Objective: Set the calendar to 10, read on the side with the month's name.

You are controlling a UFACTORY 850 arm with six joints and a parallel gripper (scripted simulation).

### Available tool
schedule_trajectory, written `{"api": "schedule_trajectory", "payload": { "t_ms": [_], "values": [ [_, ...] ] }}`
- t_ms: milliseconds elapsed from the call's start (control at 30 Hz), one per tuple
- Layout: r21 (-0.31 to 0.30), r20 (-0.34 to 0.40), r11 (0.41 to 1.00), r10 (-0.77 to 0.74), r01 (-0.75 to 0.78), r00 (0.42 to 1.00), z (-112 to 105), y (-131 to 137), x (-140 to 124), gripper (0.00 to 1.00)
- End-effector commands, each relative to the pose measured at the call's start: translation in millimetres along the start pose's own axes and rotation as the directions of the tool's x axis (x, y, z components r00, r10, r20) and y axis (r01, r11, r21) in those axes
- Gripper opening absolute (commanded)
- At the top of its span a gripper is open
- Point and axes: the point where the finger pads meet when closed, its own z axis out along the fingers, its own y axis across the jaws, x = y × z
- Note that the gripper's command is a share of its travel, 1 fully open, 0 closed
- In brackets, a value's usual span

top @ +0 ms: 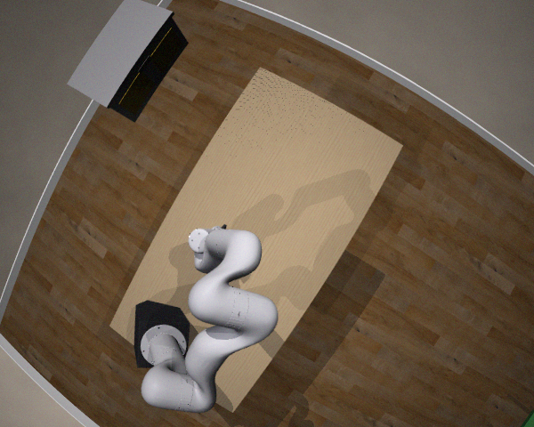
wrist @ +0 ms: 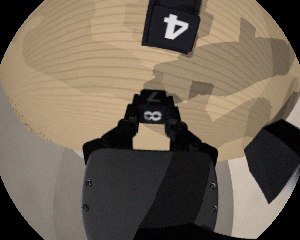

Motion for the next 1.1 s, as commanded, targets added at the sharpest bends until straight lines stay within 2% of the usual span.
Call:
{"api": "schedule_trajectory", "payload": {
  "t_ms": [0, 67, 333, 467, 1067],
  "values": [
    [0.002, 0.0, 1.0, 0.0, 0.0, 1.0, -10, -1, 0, 0.29],
    [0.002, 0.0, 1.0, 0.0, 0.0, 1.0, -15, -1, 0, 0.29],
    [0.002, 0.0, 1.0, 0.0, 0.0, 1.0, -74, -1, 0, 0.29],
    [0.002, 0.0, 1.0, 0.0, 0.0, 1.0, -92, -1, 0, 0.29],
    [0.002, 0.0, 1.0, -0.011, 0.011, 1.0, -98, -1, 0, 0.29]
  ]
}}
